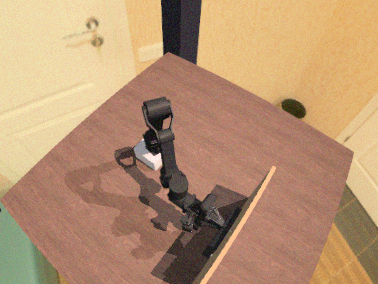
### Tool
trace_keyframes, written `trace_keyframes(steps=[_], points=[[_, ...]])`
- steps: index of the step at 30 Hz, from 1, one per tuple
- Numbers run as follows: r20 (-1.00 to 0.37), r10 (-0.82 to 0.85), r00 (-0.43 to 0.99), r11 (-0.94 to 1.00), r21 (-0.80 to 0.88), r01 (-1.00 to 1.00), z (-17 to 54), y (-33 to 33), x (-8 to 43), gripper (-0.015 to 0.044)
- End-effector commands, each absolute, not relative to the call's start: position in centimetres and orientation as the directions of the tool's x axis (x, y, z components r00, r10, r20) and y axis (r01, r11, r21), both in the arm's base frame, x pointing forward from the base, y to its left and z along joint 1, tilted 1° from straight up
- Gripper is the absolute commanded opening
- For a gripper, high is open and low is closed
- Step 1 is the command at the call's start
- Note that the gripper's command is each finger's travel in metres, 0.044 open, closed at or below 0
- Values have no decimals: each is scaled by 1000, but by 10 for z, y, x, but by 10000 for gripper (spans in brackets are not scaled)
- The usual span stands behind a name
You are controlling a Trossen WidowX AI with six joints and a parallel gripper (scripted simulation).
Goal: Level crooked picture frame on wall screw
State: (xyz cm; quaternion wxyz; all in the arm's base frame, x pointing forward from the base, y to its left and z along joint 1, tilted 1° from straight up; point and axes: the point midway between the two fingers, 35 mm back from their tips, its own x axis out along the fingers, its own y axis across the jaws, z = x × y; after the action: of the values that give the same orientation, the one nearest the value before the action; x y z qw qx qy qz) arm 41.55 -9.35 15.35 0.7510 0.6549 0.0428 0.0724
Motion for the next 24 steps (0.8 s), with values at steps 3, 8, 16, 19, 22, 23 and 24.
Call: trace_keyframes(steps=[3,8,16,19,22,23,24], points=[[31,165,986,127,991,-52,153,-94,415,0],[30,165,986,75,996,-43,153,-94,415,0],[30,165,986,28,999,-35,153,-94,416,0],[30,165,986,24,999,-35,153,-94,416,0],[30,165,986,-3,1000,-30,153,-94,416,0],[30,165,986,-7,1000,-29,153,-94,416,0],[30,165,986,-7,1000,-29,153,-94,416,0]])
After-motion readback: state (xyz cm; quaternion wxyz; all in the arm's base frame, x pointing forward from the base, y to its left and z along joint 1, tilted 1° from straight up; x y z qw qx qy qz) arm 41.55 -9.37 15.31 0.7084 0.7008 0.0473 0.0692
